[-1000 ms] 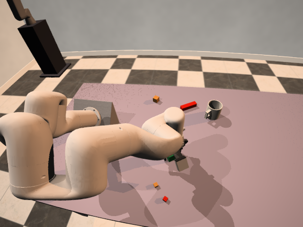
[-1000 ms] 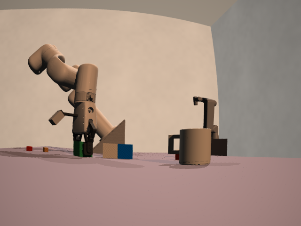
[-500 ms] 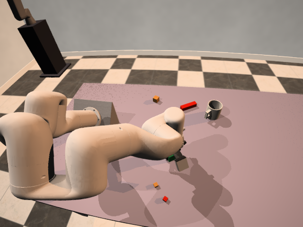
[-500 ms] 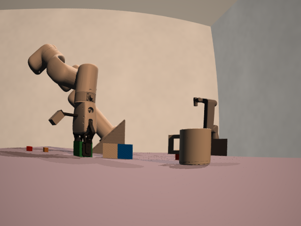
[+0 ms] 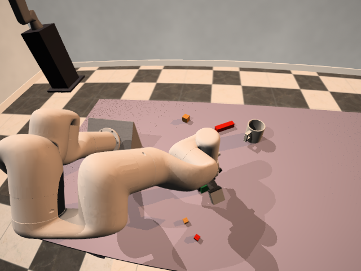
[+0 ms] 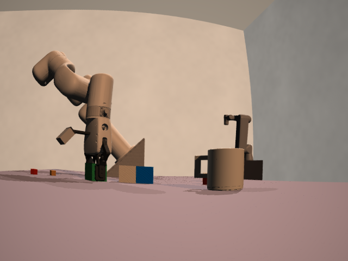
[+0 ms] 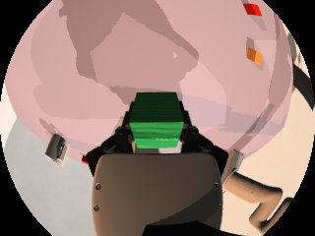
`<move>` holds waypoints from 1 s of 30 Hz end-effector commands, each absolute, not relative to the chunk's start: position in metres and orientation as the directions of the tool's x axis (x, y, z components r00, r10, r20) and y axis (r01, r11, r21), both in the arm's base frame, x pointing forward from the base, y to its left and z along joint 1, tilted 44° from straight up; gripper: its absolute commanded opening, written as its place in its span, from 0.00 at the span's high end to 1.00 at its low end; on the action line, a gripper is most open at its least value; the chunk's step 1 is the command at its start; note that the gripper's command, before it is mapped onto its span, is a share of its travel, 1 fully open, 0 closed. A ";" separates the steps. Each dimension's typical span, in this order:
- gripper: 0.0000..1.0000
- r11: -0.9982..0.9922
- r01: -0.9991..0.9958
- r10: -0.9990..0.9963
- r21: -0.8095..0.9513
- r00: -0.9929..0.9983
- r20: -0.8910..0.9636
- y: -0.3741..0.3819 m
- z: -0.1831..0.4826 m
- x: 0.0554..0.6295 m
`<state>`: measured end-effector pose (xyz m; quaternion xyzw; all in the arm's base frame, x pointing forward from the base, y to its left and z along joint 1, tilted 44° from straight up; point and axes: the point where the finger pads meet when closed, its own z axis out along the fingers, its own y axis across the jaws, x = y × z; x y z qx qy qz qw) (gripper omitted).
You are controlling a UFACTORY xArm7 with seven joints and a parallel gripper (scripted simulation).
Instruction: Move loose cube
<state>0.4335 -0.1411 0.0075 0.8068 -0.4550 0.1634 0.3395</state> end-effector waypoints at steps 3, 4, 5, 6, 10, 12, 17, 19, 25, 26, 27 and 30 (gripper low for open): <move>1.00 -0.359 -0.845 -0.622 0.396 0.533 0.573 -0.139 0.008 0.435; 1.00 -0.359 -0.845 -0.622 0.396 0.533 0.573 -0.139 0.008 0.435; 1.00 -0.359 -0.845 -0.622 0.396 0.533 0.573 -0.139 0.008 0.435; 1.00 -0.359 -0.845 -0.622 0.396 0.533 0.573 -0.139 0.008 0.435; 1.00 -0.359 -0.845 -0.622 0.396 0.533 0.573 -0.139 0.008 0.435; 1.00 -0.359 -0.845 -0.622 0.396 0.533 0.573 -0.139 0.008 0.435; 1.00 -0.359 -0.845 -0.622 0.396 0.533 0.573 -0.139 0.008 0.435; 1.00 -0.359 -0.845 -0.622 0.396 0.533 0.573 -0.139 0.009 0.435; 1.00 -0.359 -0.845 -0.622 0.396 0.533 0.573 -0.136 0.011 0.435; 1.00 -0.359 -0.845 -0.622 0.396 0.533 0.573 -0.136 0.012 0.435; 1.00 -0.359 -0.845 -0.622 0.396 0.533 0.573 -0.135 0.013 0.435; 1.00 -0.359 -0.845 -0.622 0.396 0.533 0.573 -0.134 0.014 0.435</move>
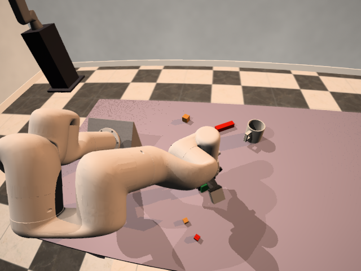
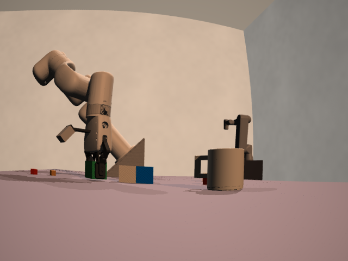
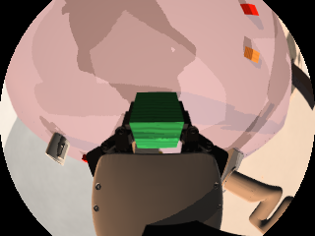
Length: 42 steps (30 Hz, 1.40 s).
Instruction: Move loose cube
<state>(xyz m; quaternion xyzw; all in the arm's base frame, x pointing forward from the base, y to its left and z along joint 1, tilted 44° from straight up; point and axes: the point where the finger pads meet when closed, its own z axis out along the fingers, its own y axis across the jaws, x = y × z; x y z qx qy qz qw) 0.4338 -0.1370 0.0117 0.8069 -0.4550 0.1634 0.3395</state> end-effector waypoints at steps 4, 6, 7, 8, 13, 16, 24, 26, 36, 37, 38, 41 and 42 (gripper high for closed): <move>1.00 -0.359 -0.845 -0.622 0.396 0.533 0.573 -0.130 0.018 0.436; 1.00 -0.359 -0.845 -0.622 0.396 0.533 0.573 -0.127 0.021 0.436; 1.00 -0.359 -0.845 -0.622 0.396 0.533 0.573 -0.125 0.023 0.436; 1.00 -0.359 -0.845 -0.622 0.396 0.533 0.573 -0.124 0.024 0.436; 1.00 -0.359 -0.845 -0.622 0.396 0.533 0.573 -0.116 0.032 0.436; 1.00 -0.359 -0.845 -0.622 0.396 0.533 0.573 -0.114 0.034 0.437; 1.00 -0.359 -0.845 -0.622 0.396 0.533 0.573 -0.101 0.048 0.437; 1.00 -0.359 -0.845 -0.622 0.396 0.533 0.573 -0.098 0.051 0.437; 1.00 -0.359 -0.845 -0.622 0.396 0.533 0.573 -0.089 0.060 0.438; 1.00 -0.359 -0.845 -0.622 0.396 0.533 0.573 -0.088 0.061 0.438; 1.00 -0.359 -0.845 -0.622 0.396 0.533 0.573 -0.087 0.062 0.438; 1.00 -0.359 -0.845 -0.622 0.396 0.533 0.573 -0.086 0.064 0.438; 1.00 -0.359 -0.845 -0.622 0.396 0.533 0.573 -0.085 0.064 0.438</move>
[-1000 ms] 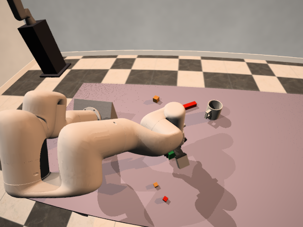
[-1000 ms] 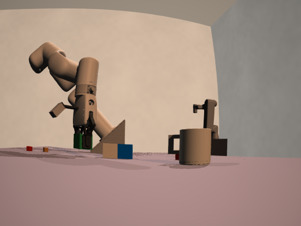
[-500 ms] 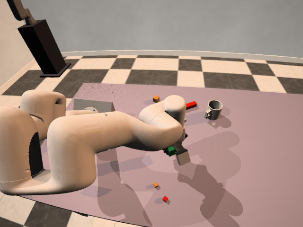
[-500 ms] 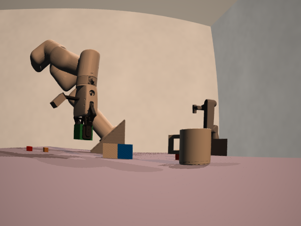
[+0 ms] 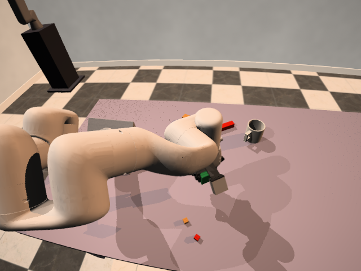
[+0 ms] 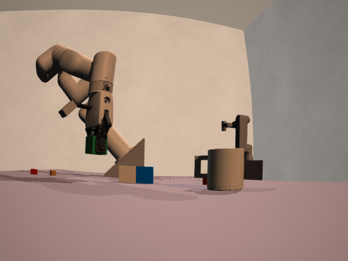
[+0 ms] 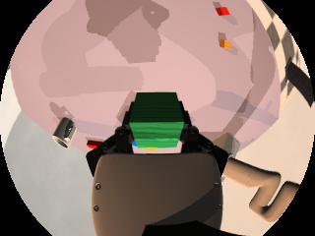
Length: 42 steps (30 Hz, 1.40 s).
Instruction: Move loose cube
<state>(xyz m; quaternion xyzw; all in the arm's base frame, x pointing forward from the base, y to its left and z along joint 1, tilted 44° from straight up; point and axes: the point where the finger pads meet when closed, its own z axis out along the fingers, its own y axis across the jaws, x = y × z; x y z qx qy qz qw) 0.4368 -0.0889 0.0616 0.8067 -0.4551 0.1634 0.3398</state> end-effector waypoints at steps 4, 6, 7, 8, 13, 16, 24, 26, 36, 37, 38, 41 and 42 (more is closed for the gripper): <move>1.00 -0.359 -0.845 -0.622 0.396 0.533 0.573 -0.085 0.065 0.438; 1.00 -0.359 -0.845 -0.622 0.396 0.533 0.573 -0.085 0.065 0.438; 1.00 -0.359 -0.845 -0.622 0.396 0.533 0.573 -0.085 0.065 0.438; 1.00 -0.359 -0.845 -0.622 0.396 0.533 0.573 -0.085 0.065 0.438; 1.00 -0.342 -0.860 -0.633 0.380 0.509 0.584 -0.080 0.061 0.434; 1.00 -0.285 -0.902 -0.662 0.325 0.431 0.613 -0.067 0.051 0.418; 1.00 -0.043 -0.994 -0.720 0.097 0.098 0.687 -0.026 0.016 0.351; 1.00 -0.011 -0.998 -0.721 0.068 0.055 0.691 -0.022 0.012 0.342; 1.00 0.074 -0.997 -0.714 -0.014 -0.063 0.697 -0.013 0.003 0.318; 1.00 0.074 -0.997 -0.714 -0.014 -0.063 0.697 -0.013 0.003 0.318; 1.00 0.074 -0.997 -0.714 -0.014 -0.063 0.697 -0.013 0.003 0.318; 1.00 0.074 -0.997 -0.714 -0.014 -0.063 0.697 -0.013 0.003 0.318; 1.00 0.074 -0.997 -0.714 -0.014 -0.063 0.697 -0.013 0.003 0.318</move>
